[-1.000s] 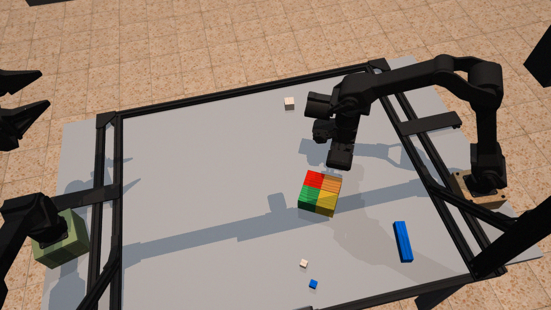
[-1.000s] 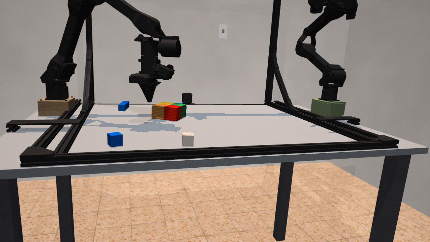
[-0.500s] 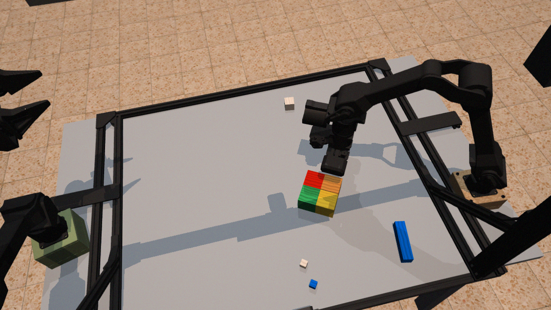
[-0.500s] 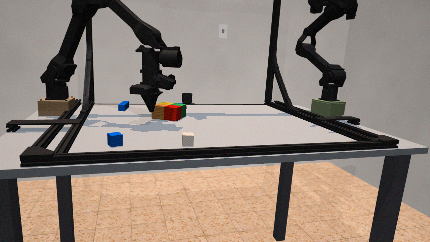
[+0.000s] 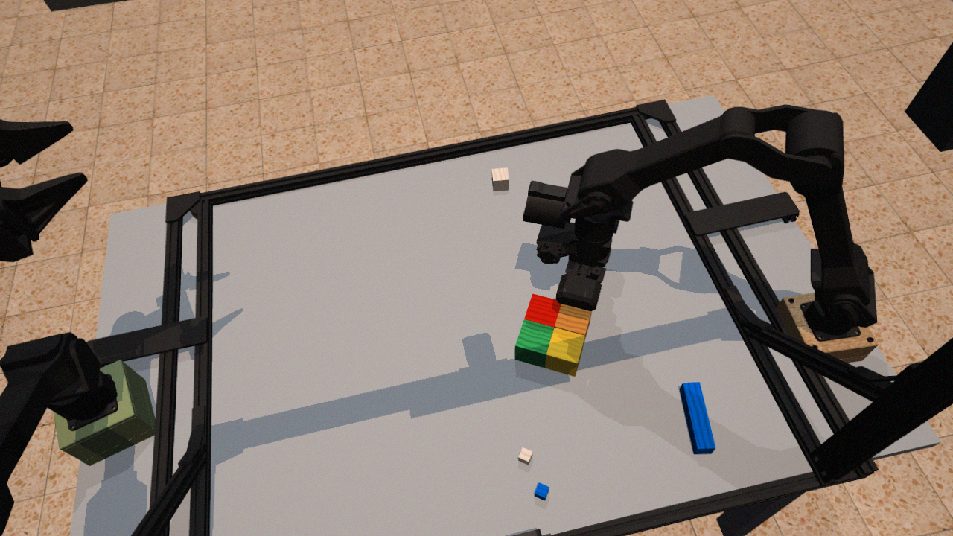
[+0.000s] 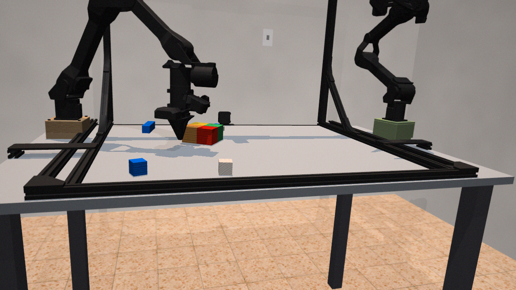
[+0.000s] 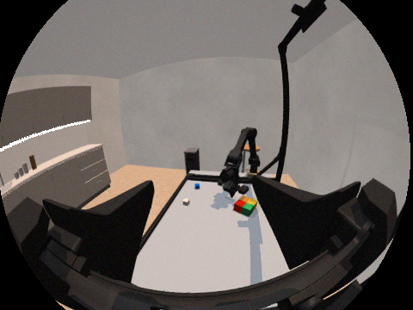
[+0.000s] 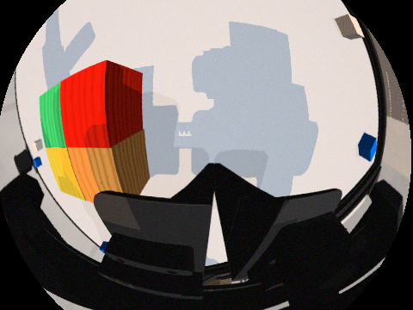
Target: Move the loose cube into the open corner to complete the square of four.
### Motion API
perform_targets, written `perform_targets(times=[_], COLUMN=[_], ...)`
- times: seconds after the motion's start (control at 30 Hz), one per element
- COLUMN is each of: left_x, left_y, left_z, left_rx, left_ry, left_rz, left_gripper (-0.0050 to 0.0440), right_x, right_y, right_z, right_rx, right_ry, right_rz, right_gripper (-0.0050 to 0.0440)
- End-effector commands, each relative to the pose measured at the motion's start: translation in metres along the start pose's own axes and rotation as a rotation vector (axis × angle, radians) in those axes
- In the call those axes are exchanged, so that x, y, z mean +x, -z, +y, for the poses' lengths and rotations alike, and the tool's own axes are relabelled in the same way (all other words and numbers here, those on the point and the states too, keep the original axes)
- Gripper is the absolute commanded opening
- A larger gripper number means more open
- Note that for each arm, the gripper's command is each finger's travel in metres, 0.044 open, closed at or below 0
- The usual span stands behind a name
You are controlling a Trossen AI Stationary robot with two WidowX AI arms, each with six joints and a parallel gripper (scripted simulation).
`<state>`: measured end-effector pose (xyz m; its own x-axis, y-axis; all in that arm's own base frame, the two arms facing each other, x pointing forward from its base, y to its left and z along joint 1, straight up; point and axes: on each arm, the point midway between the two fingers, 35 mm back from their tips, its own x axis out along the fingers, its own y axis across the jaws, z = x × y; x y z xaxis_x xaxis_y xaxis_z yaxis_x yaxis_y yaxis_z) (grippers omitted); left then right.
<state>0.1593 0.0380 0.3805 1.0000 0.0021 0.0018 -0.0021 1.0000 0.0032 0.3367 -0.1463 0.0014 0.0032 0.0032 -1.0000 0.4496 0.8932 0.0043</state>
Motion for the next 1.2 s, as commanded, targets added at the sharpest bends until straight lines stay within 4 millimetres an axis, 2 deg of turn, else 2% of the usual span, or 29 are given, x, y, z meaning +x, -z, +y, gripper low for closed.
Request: perform_targets(times=[0.0,1.17], left_x=[0.0,0.0], left_y=[0.0,0.0], left_z=[0.0,0.0], left_rx=[-0.004,-0.004], left_ry=[0.002,0.002], left_rz=[0.001,0.001], left_gripper=[0.04,0.04], right_x=[0.001,0.001], right_y=[0.0,0.0], right_z=[0.001,0.014], right_rx=[0.005,0.005], right_ry=[0.004,0.004], right_rz=[0.001,0.001], right_gripper=[0.0,0.0])
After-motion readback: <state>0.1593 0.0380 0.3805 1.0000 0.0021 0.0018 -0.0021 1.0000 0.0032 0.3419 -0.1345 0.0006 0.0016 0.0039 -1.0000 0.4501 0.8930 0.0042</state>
